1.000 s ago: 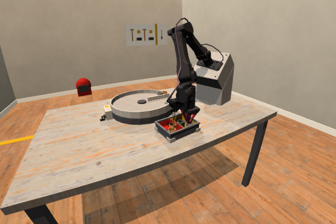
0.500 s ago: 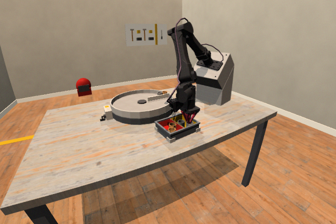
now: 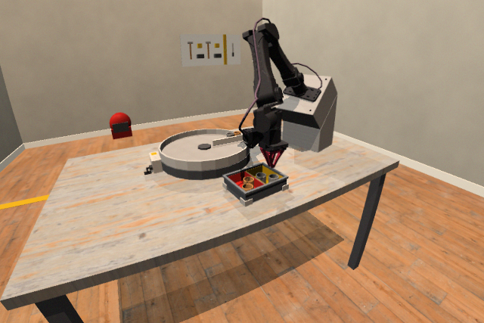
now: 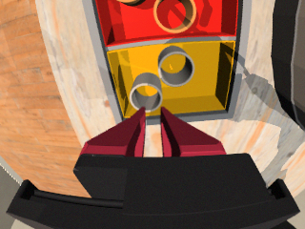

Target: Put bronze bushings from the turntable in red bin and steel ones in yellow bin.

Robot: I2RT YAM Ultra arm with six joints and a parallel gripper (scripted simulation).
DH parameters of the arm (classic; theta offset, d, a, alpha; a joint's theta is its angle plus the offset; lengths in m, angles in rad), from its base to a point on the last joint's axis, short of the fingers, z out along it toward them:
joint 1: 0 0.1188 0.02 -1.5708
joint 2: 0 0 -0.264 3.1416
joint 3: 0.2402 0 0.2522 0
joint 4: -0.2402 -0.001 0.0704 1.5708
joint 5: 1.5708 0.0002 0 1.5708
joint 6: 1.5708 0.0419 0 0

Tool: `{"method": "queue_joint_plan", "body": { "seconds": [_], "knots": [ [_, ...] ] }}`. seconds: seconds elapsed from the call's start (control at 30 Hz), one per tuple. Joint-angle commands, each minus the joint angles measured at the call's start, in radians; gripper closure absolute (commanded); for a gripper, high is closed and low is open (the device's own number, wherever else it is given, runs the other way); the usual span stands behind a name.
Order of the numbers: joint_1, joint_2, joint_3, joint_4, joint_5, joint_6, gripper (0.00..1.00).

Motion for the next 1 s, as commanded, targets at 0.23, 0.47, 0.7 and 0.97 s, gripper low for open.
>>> {"method": "queue_joint_plan", "body": {
  "seconds": [0.23, 0.47, 0.7, 0.97],
  "knots": [
    [0.05, -0.125, 0.007, -0.136, 0.042, 0.037, 0.85],
    [0.056, -0.136, 0.015, -0.154, 0.046, 0.042, 0.85],
    [0.057, -0.133, 0.016, -0.147, 0.046, 0.039, 0.85],
    [0.057, -0.133, 0.016, -0.147, 0.046, 0.039, 0.85]
  ]
}}
